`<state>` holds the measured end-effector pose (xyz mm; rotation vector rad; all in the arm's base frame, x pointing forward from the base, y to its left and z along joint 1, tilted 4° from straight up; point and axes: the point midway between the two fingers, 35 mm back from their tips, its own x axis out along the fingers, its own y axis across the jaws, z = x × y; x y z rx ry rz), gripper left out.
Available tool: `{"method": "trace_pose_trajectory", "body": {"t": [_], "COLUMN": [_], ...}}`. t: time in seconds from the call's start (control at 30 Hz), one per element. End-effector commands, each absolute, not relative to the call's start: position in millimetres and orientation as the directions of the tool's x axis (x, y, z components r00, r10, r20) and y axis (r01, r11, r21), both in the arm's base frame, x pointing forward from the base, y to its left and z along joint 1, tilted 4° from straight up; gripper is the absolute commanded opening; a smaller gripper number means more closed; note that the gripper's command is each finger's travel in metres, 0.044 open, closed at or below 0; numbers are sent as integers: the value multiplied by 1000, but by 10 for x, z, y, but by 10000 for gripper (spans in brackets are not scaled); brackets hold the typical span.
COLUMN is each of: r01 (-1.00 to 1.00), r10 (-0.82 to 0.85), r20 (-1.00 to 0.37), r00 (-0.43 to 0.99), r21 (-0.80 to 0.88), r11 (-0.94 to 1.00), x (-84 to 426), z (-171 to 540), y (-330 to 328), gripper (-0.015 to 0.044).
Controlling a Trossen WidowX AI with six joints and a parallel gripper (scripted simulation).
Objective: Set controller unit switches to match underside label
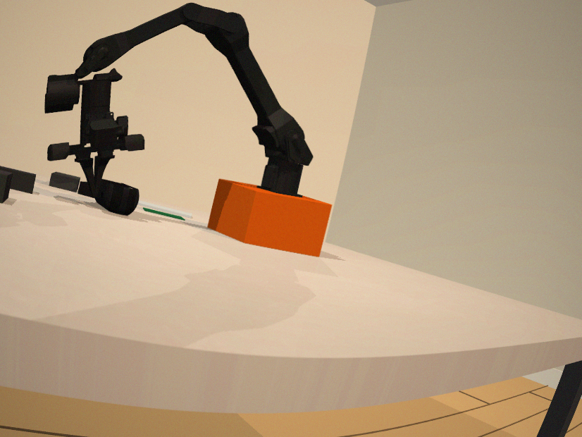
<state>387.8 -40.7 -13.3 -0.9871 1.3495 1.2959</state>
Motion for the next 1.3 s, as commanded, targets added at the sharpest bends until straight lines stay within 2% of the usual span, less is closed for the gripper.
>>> {"method": "trace_pose_trajectory", "body": {"t": [0.0,1.27], "r01": [-974,-974], "r10": [71,71], "r20": [-979,-979], "r00": [-192,-193], "r21": [199,200], "r11": [105,105], "x": [3872,3758], "z": [-205,-275], "y": [-404,-387], "gripper": [0,0]}}
